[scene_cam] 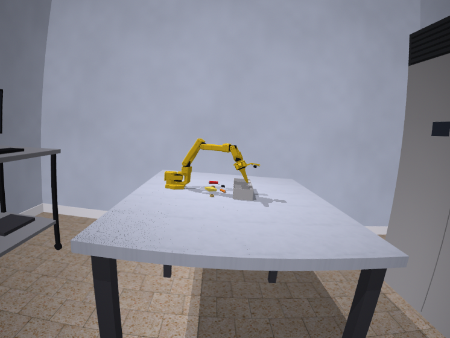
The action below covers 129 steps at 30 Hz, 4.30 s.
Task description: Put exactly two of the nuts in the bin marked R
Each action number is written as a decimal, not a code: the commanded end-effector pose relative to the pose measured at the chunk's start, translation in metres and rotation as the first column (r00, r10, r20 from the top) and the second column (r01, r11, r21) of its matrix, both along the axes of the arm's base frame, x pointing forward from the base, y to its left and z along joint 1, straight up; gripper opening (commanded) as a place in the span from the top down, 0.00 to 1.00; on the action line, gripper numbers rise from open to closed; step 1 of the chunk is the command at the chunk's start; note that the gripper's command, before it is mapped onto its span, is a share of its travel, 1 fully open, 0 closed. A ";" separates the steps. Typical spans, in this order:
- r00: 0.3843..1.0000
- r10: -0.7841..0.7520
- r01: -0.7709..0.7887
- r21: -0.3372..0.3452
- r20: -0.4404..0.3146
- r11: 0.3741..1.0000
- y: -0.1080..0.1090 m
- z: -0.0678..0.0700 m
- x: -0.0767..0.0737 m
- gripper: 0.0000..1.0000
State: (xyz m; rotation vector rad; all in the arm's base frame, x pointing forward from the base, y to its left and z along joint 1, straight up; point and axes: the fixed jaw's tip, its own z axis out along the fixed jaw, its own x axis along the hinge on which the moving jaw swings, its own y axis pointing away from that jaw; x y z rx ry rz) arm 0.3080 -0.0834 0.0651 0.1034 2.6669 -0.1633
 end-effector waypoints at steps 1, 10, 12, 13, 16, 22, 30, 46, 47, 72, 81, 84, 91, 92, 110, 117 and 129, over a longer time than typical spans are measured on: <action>0.998 -0.003 0.003 0.014 0.059 1.000 0.014 0.017 0.005 0.00; 0.998 -0.008 0.004 0.077 0.056 0.997 0.048 0.017 0.006 0.00; 0.998 -0.009 0.004 0.085 0.055 0.996 0.052 0.017 0.006 0.00; 0.998 -0.009 0.004 0.087 0.055 0.996 0.054 0.017 0.006 0.00; 0.998 -0.009 0.004 0.090 0.054 0.996 0.055 0.017 0.006 0.00; 0.997 -0.017 0.009 0.100 0.078 0.995 0.059 0.025 0.004 0.00; 0.997 -0.017 0.009 0.100 0.078 0.995 0.059 0.025 0.004 0.00; 0.997 -0.017 0.009 0.100 0.078 0.995 0.059 0.025 0.004 0.00; 0.997 -0.017 0.009 0.100 0.078 0.995 0.059 0.025 0.004 0.00; 0.997 -0.017 0.009 0.100 0.079 0.995 0.060 0.025 0.004 0.00; 0.992 -0.020 0.003 0.139 0.124 0.990 0.080 0.024 0.008 0.00; 0.988 -0.023 -0.003 0.168 0.153 0.986 0.095 0.023 0.009 0.00; 0.980 -0.028 -0.017 0.223 0.199 0.975 0.119 0.022 0.008 0.00; 0.978 -0.029 -0.020 0.233 0.206 0.972 0.123 0.022 0.008 0.00; 0.972 -0.033 -0.033 0.275 0.234 0.961 0.140 0.022 0.005 0.00; 0.972 -0.033 -0.033 0.275 0.234 0.961 0.140 0.022 0.005 0.00; 0.972 -0.032 -0.034 0.274 0.234 0.961 0.140 0.020 0.006 0.00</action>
